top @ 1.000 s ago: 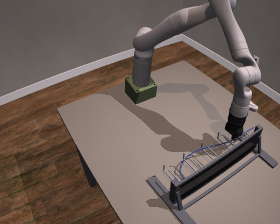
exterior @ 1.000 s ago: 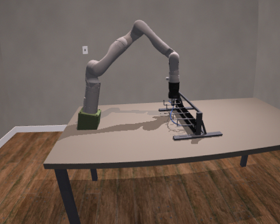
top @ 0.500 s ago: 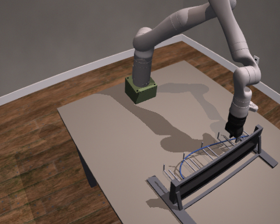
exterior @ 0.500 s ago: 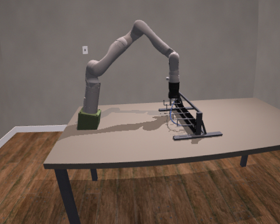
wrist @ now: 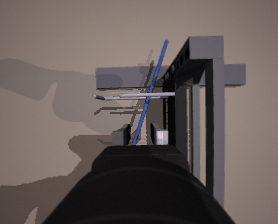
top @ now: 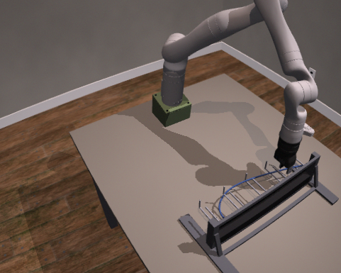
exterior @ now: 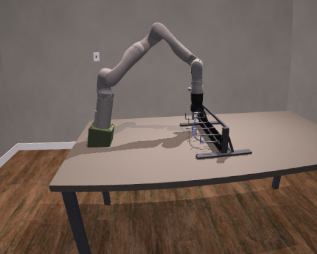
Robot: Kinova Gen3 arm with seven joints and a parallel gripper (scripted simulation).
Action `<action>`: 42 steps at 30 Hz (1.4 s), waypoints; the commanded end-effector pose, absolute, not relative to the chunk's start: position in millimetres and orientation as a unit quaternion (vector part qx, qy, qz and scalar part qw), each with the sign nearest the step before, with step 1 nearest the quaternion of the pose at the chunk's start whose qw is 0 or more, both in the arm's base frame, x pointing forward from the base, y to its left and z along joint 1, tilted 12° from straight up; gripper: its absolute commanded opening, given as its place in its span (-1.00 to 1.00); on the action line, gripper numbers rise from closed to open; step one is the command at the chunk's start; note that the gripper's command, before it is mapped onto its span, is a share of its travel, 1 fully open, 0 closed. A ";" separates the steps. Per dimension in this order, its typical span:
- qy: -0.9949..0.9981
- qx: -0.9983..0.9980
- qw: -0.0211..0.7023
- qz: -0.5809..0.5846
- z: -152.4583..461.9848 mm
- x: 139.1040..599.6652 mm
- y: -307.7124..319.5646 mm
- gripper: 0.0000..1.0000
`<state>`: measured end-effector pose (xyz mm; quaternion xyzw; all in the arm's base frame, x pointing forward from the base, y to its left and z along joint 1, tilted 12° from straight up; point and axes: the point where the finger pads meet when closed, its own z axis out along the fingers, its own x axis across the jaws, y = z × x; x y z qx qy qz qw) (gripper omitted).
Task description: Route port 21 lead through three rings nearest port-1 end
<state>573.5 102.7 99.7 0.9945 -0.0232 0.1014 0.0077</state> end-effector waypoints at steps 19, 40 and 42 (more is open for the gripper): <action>-0.023 0.994 0.007 0.102 126.8 568.6 103.3 0.34; -0.023 0.994 0.007 0.102 175.9 558.4 104.3 0.34; -0.023 0.994 0.007 0.102 177.6 558.0 104.3 0.34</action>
